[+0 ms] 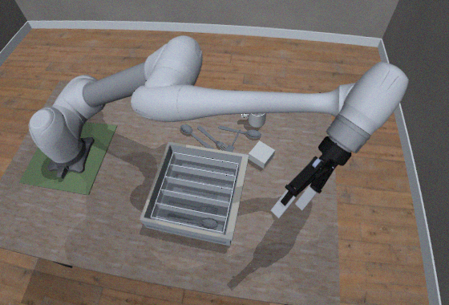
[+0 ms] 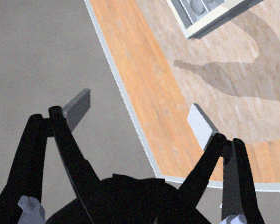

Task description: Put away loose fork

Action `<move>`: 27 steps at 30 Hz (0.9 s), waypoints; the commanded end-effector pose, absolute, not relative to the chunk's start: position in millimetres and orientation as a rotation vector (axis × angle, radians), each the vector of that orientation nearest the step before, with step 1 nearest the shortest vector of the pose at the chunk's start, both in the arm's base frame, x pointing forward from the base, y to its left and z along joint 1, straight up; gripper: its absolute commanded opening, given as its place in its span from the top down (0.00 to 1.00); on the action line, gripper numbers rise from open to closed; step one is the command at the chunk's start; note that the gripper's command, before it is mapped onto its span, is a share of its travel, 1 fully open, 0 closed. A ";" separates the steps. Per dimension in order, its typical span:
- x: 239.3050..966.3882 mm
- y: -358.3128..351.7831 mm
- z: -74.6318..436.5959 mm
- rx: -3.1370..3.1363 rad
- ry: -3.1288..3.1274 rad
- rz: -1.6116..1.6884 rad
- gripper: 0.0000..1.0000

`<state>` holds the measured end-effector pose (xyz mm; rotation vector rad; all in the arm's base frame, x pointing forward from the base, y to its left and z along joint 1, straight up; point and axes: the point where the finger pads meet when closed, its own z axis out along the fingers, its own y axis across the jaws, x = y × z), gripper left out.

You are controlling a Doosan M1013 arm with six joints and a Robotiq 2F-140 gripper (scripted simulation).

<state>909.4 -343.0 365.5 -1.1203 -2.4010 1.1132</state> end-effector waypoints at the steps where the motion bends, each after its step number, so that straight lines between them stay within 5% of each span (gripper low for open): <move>1: 909.3 -343.1 365.8 -1.120 -2.401 1.113 0.00; 20: 910.2 -341.4 365.4 -1.116 -2.408 1.111 0.00; 27: 923.9 -292.0 350.5 -1.016 -2.573 1.039 0.00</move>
